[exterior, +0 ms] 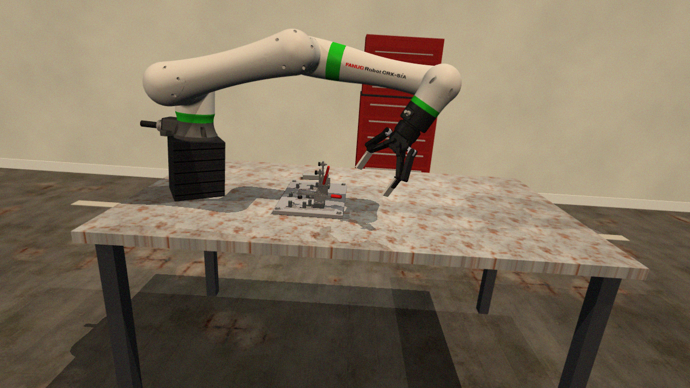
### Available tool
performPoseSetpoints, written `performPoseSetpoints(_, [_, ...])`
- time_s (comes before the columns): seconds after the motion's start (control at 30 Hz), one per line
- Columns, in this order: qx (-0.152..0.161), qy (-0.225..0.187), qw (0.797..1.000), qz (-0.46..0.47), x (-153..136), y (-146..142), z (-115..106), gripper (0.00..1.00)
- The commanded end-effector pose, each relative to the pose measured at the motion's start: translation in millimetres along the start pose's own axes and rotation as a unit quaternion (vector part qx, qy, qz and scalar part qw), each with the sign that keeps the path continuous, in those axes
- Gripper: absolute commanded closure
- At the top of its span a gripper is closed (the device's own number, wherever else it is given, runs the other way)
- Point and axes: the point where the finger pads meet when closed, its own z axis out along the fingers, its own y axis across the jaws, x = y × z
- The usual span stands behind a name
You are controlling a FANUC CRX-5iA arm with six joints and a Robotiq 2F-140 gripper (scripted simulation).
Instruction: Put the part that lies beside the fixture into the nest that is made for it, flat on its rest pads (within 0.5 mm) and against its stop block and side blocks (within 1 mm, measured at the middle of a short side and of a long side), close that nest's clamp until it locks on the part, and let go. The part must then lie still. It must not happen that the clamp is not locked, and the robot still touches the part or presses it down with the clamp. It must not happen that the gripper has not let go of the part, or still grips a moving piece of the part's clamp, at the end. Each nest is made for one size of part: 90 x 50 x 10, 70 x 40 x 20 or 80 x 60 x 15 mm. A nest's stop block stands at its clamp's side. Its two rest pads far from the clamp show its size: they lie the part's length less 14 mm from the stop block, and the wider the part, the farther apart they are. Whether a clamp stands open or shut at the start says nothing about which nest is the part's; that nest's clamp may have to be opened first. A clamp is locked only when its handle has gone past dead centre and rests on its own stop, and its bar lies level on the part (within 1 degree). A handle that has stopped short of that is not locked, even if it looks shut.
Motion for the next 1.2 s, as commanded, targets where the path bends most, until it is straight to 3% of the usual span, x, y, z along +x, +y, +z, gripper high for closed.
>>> performPoseSetpoints(0.0, [0.0, 0.0, 1.0, 0.0, 0.0, 0.0, -0.3, 0.0])
performPoseSetpoints(0.7, [-0.004, 0.004, 1.0, 0.007, -0.1, -2.5, -3.6, 0.0])
performPoseSetpoints(0.9, [-0.03, 0.03, 0.997, 0.057, -4.1, -24.5, -22.0, 0.0])
performPoseSetpoints(1.1, [-0.036, 0.037, 0.996, 0.071, -6.2, -31.4, -25.4, 0.0])
performPoseSetpoints(1.17, [-0.049, 0.055, 0.992, 0.101, -12.6, -48.4, -30.9, 0.0])
